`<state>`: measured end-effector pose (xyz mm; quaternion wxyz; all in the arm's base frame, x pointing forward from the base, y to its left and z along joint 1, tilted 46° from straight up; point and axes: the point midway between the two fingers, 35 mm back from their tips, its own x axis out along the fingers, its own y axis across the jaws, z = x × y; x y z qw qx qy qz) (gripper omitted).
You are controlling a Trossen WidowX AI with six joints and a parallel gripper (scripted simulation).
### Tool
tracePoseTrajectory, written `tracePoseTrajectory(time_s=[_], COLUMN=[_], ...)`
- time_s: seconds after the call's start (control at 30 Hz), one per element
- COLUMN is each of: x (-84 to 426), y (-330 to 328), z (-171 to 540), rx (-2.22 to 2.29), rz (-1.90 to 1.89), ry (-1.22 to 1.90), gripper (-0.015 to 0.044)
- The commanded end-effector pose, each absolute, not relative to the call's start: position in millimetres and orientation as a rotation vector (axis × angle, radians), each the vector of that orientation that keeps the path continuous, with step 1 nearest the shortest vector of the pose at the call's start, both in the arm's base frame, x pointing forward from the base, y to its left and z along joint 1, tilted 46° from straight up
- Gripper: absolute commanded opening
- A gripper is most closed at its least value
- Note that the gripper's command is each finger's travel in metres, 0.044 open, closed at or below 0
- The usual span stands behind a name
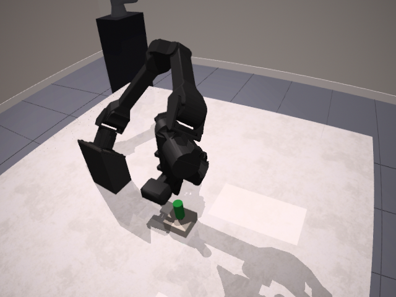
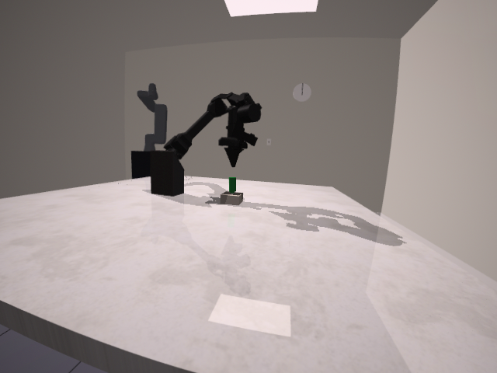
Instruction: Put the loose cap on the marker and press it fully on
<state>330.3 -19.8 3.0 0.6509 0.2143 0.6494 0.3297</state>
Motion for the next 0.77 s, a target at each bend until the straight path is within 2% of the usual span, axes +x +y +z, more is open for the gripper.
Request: tracePoseTrajectory(time_s=[0.0, 0.2, 0.73], x=[330.0, 330.0, 330.0], y=[-55.9, -55.9, -55.9], z=[38.6, 38.6, 38.6], rx=[0.484, 0.484, 0.484], rz=[0.741, 0.741, 0.741], ry=[1.468, 1.468, 1.468], gripper=[0.0000, 0.0000, 0.0420])
